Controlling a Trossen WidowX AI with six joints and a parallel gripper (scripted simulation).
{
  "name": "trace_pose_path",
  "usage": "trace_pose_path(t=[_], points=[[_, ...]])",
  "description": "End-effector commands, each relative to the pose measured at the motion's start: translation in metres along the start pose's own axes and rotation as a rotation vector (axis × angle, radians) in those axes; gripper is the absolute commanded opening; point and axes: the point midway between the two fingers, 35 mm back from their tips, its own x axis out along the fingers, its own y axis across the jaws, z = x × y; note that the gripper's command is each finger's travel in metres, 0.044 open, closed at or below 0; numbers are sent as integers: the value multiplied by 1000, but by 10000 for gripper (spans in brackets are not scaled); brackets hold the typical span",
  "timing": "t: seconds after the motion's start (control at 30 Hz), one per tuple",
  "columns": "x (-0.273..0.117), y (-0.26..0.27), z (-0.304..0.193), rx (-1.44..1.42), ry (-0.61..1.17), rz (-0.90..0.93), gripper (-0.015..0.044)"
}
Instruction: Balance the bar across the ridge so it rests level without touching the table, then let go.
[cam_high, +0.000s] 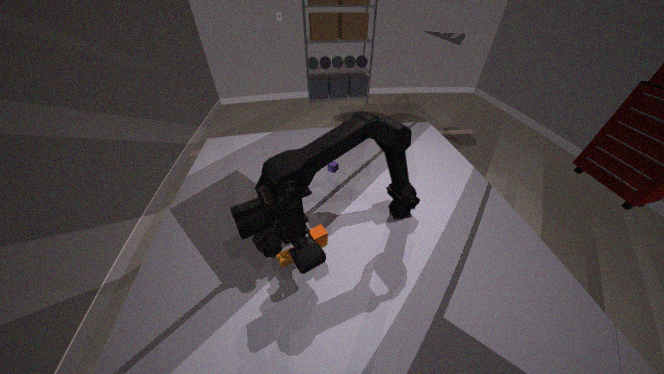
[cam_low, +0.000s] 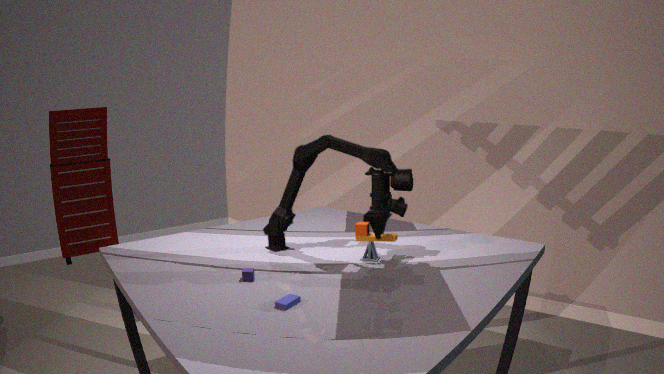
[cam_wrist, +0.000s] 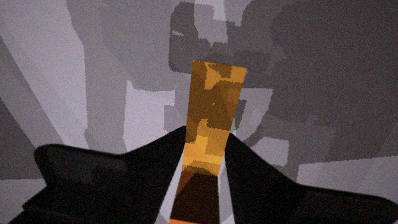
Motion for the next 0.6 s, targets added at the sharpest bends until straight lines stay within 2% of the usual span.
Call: trace_pose_path(t=[0.0,0.57], points=[[1,-1,-1,3,2,-4,0],[2,-1,-1,3,2,-4,0]])
